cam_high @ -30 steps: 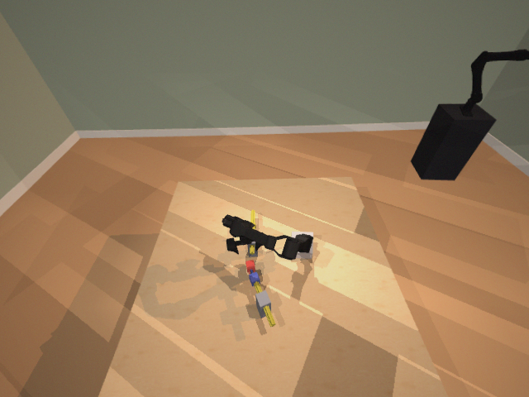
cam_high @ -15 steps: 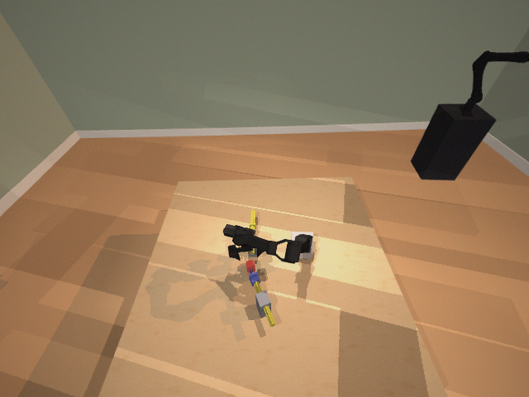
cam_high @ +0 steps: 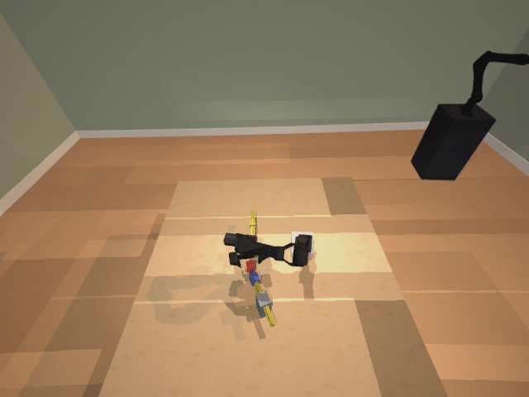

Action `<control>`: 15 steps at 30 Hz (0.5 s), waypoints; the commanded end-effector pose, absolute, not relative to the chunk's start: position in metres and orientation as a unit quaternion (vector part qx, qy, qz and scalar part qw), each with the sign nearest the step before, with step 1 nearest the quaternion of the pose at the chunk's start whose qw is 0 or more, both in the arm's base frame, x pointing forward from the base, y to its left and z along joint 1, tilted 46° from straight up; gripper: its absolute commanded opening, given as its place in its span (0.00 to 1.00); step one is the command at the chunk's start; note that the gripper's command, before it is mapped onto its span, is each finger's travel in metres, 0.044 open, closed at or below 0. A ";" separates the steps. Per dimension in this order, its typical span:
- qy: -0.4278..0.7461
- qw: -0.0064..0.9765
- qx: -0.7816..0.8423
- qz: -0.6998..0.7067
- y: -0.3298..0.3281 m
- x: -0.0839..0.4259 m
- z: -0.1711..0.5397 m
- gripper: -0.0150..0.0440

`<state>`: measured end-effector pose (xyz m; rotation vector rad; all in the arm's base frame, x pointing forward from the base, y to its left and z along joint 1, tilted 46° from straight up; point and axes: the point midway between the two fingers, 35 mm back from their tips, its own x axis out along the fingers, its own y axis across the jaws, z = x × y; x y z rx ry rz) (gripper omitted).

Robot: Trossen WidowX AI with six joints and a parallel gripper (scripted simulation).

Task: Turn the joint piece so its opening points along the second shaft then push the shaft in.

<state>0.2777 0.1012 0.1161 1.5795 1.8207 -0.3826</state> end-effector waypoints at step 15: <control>0.701 0.340 0.609 -0.146 0.123 0.274 0.101 1.00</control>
